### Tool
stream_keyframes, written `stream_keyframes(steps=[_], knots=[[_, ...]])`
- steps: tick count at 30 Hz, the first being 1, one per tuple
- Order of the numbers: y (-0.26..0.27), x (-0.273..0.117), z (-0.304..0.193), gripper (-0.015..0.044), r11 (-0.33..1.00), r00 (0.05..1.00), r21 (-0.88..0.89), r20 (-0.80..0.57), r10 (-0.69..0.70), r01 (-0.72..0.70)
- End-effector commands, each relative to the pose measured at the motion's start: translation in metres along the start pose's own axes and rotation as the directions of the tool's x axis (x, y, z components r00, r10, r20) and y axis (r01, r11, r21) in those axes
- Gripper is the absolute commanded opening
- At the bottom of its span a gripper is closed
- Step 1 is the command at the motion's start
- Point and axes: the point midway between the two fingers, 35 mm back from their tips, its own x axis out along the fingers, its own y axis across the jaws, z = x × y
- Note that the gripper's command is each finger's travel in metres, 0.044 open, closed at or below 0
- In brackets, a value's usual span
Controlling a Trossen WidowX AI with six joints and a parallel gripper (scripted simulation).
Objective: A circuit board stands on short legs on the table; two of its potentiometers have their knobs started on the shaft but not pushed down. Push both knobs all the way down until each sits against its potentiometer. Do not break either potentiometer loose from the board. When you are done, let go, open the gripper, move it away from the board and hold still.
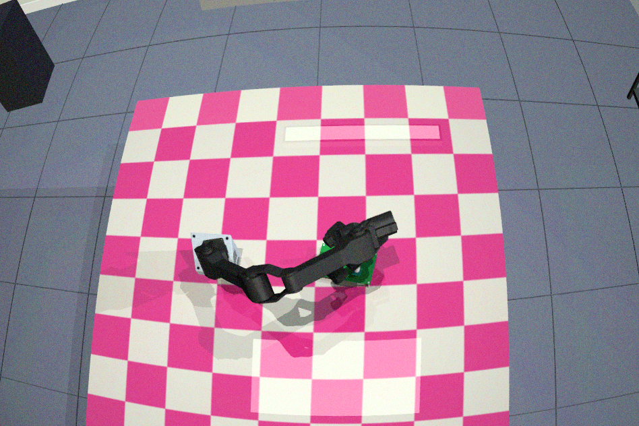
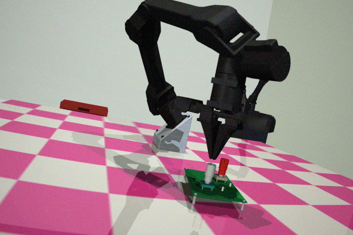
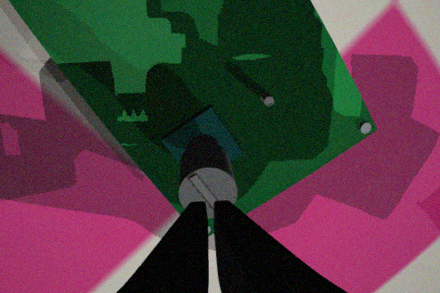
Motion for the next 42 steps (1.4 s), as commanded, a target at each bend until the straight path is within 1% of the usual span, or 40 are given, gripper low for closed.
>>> stream_keyframes(steps=[1, 6, 8, 15, 20, 22, 42], knots=[[0.001, 0.002, 0.0, 0.0079, 1.0, 1.0, 0.001, 0.002, 0.002, -0.002], [0.001, 0.002, 0.0, 0.021, 1.0, 1.0, 0.001, 0.002, 0.002, -0.002], [0.003, -0.002, 0.007, 0.0263, 1.0, 1.0, 0.0, 0.003, 0.0, 0.0], [0.044, -0.024, 0.08, 0.044, 1.0, 1.0, -0.005, 0.014, -0.01, 0.01], [0.086, -0.026, 0.13, 0.044, 1.0, 1.0, -0.005, 0.013, -0.003, 0.003], [0.098, -0.025, 0.142, 0.044, 1.0, 1.0, -0.004, 0.012, 0.001, -0.001], [0.099, -0.025, 0.143, 0.044, 1.0, 1.0, -0.004, 0.011, 0.001, -0.001]])
